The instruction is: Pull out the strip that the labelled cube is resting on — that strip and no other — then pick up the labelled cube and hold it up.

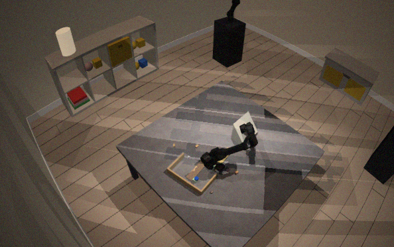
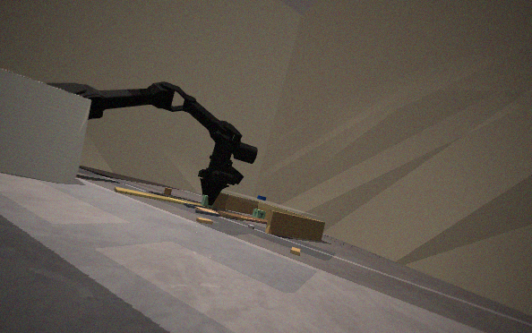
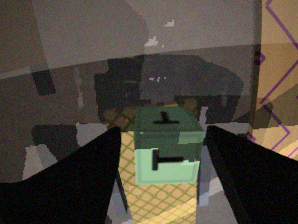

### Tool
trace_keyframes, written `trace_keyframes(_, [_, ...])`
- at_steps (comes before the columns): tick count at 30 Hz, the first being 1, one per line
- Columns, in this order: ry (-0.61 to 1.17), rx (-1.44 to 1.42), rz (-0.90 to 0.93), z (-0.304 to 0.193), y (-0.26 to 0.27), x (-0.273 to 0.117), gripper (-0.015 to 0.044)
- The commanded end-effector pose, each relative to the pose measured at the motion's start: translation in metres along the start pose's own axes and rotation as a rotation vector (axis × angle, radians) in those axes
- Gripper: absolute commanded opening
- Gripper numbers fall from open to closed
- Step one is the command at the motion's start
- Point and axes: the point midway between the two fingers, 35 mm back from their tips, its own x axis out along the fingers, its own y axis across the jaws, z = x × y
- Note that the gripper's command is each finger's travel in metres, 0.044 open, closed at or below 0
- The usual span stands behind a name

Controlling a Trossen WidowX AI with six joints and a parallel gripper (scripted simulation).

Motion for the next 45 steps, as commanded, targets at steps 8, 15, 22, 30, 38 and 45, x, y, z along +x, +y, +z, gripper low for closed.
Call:
trace_keyframes(8, [0.0,0.0,0.0,0.0,0.0,0.0,0.0112])
trace_keyframes(15, [0.0,0.001,0.0,-0.006,-0.001,-0.005,0.0])
trace_keyframes(22, [0.001,0.006,0.0,-0.035,-0.005,-0.028,0.0])
trace_keyframes(30, [0.003,0.009,0.004,-0.06,-0.007,-0.043,0.0])
trace_keyframes(38, [0.003,0.01,0.004,-0.079,-0.009,-0.043,0.0])
trace_keyframes(45, [0.004,0.011,0.004,-0.103,-0.01,-0.042,0.0])
